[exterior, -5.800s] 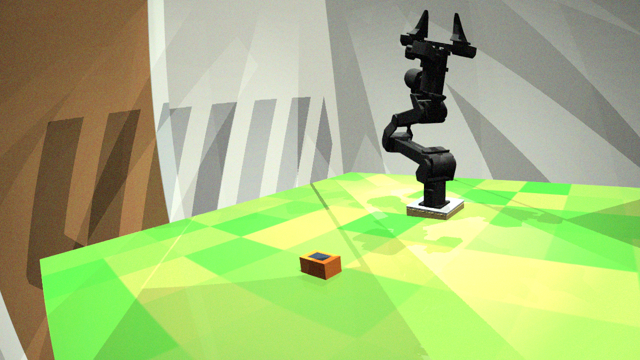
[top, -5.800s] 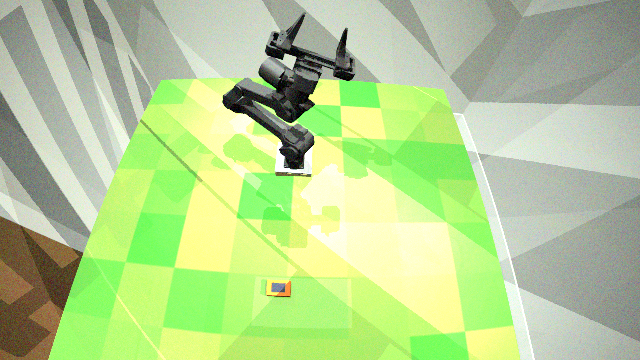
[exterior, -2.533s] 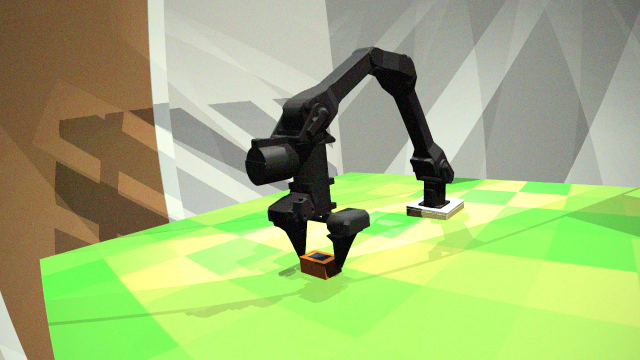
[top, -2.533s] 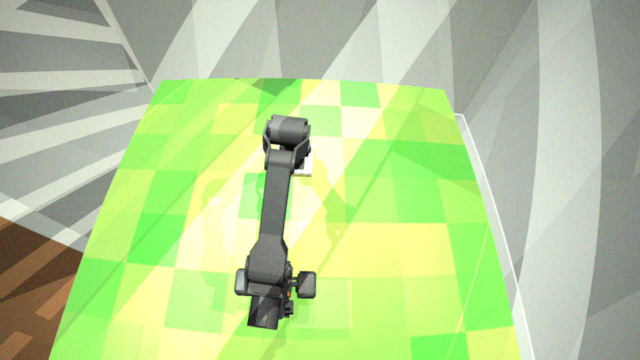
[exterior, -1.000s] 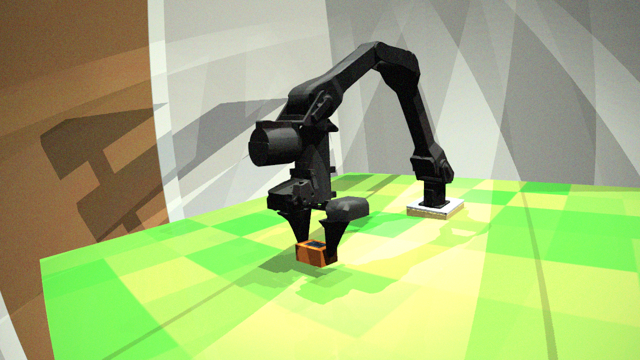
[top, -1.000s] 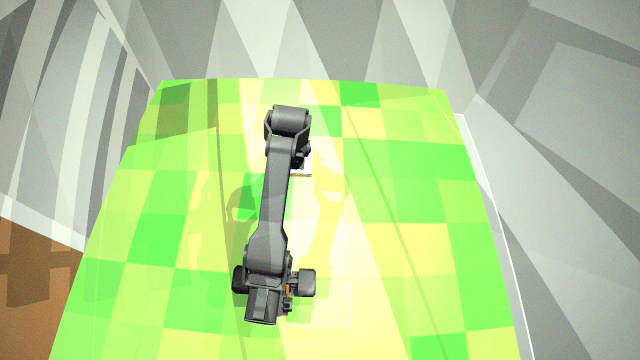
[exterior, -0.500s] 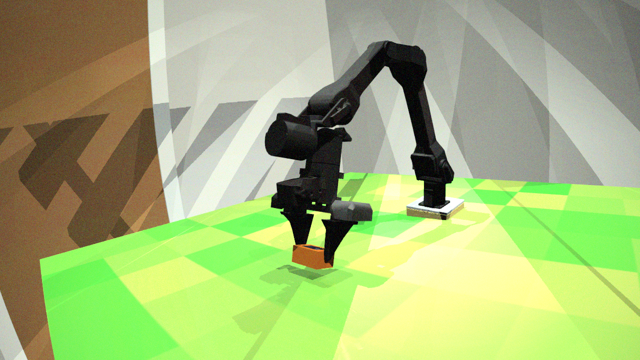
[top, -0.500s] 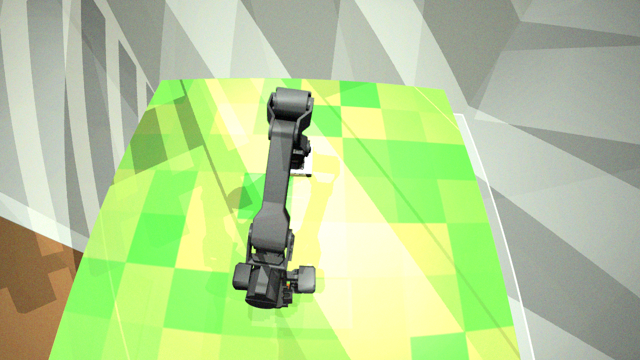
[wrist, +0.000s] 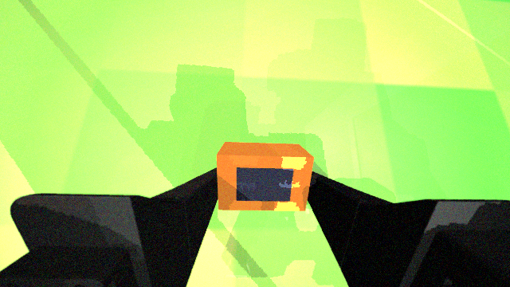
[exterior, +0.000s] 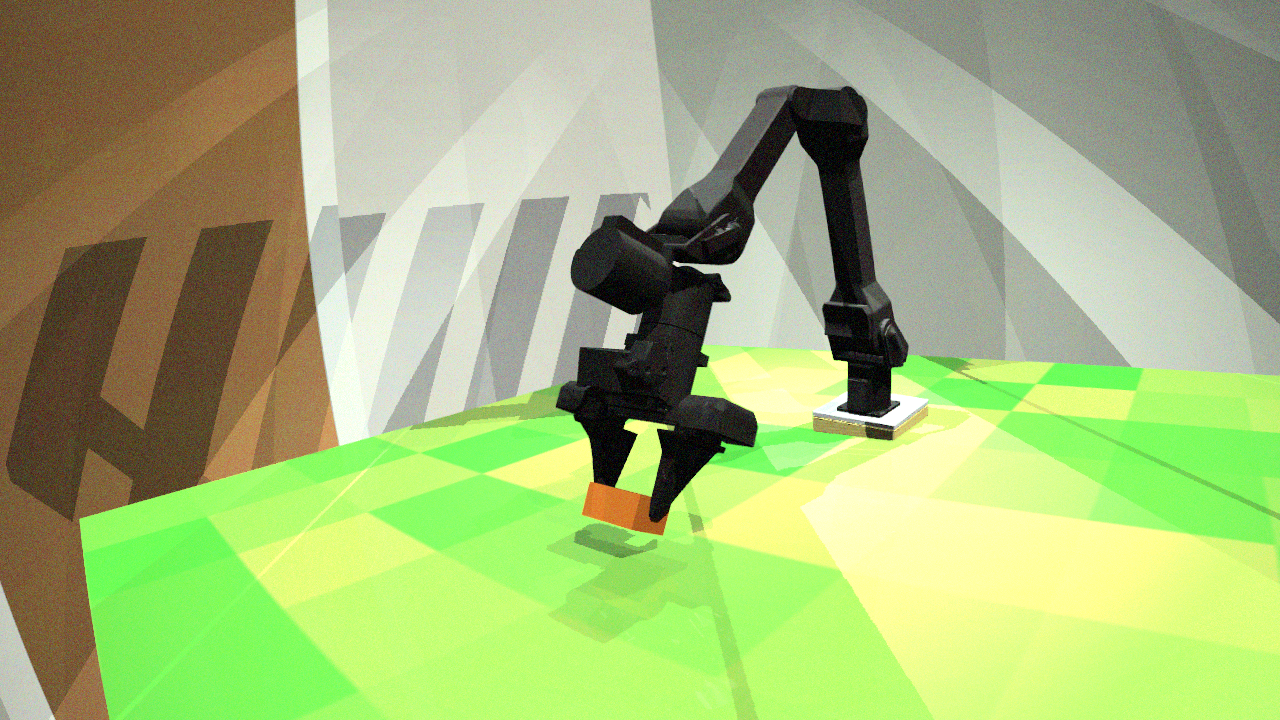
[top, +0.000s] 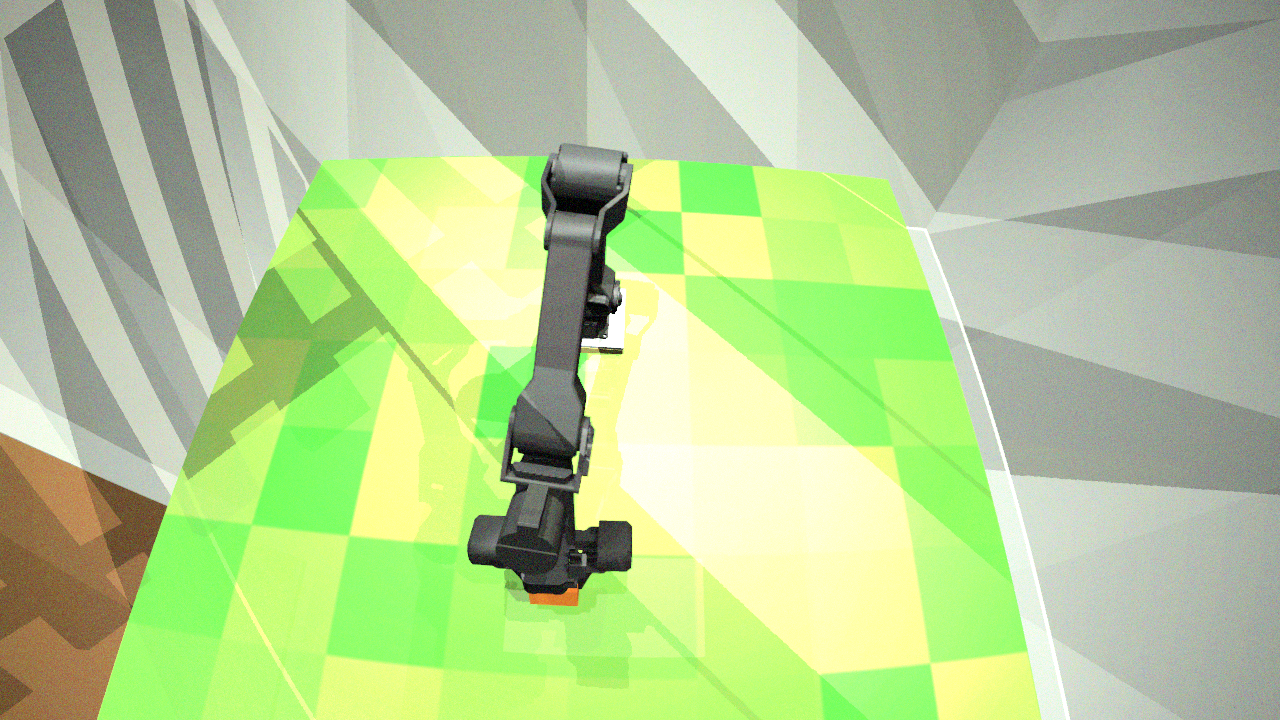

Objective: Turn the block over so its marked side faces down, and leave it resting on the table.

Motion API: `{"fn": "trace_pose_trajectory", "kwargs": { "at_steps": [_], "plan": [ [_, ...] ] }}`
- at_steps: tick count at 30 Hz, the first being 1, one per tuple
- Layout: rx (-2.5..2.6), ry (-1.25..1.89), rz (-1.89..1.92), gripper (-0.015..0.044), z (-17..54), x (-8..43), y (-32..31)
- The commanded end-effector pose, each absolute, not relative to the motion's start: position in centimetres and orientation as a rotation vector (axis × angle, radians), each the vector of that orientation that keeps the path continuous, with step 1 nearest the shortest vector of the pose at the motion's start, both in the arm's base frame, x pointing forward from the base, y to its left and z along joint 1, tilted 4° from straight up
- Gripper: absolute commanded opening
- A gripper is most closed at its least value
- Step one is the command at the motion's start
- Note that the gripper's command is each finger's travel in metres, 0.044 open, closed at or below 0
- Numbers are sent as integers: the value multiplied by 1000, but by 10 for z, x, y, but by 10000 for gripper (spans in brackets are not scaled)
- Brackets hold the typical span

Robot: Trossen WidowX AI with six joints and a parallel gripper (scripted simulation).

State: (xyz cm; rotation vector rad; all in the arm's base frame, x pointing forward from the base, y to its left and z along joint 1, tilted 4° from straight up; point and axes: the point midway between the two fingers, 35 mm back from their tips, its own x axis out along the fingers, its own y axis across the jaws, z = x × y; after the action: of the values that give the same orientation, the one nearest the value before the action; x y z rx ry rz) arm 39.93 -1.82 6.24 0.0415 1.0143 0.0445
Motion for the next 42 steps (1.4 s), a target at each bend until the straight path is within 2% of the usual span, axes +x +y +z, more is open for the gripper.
{"fn": "trace_pose_trajectory", "kwargs": {
  "at_steps": [1, 23, 42],
  "plan": [
    [48, 962, 45, 0, 65, 396, -17],
    [52, 689, 32, 0, 35, 413, -18],
    [58, 400, 28, 0, 33, 396, -16]
  ]
}}
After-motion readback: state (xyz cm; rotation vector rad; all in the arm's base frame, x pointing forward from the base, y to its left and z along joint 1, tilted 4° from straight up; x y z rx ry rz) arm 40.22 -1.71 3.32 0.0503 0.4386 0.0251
